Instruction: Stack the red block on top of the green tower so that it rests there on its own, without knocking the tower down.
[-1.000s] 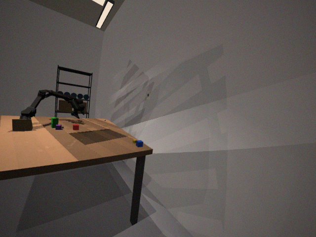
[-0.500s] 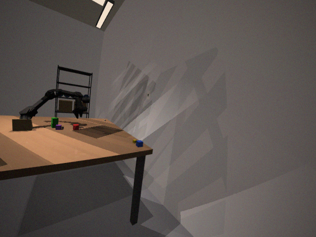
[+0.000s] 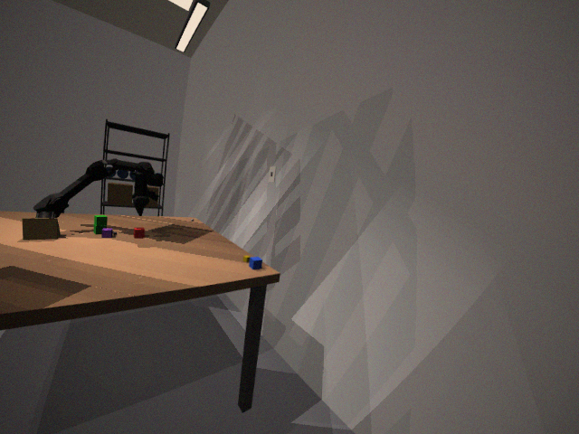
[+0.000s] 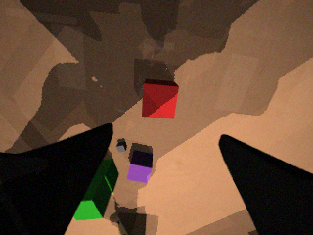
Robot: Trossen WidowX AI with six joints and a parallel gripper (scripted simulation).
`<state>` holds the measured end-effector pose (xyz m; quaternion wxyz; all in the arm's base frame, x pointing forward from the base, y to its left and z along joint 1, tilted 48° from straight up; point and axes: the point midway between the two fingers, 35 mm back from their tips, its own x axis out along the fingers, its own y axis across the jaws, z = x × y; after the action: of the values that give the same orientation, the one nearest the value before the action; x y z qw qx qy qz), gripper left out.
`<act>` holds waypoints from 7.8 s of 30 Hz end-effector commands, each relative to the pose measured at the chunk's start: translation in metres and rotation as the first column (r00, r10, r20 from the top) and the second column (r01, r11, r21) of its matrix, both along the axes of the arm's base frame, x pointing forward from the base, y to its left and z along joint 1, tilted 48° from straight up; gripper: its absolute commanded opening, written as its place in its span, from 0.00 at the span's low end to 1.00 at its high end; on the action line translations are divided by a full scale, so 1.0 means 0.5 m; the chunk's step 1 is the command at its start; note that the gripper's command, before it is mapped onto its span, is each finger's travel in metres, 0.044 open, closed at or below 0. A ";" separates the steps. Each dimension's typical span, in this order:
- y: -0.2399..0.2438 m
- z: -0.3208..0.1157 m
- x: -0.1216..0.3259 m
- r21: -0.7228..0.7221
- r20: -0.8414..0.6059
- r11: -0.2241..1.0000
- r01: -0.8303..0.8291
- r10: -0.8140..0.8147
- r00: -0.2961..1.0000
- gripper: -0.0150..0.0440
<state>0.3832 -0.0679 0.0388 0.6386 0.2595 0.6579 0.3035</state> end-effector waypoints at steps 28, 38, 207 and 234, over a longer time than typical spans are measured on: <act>0.126 -0.103 0.000 0.011 0.008 1.000 -0.009 0.008 1.000 1.00; 0.150 -0.125 -0.002 0.012 0.008 1.000 -0.009 0.008 1.000 1.00; 0.155 0.116 -0.349 0.014 -0.003 1.000 -0.009 0.009 1.000 0.25; 0.154 0.116 -0.350 0.012 -0.002 1.000 -0.014 0.014 1.000 1.00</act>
<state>0.2083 0.0088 0.0971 0.6346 0.2591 0.6583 0.3112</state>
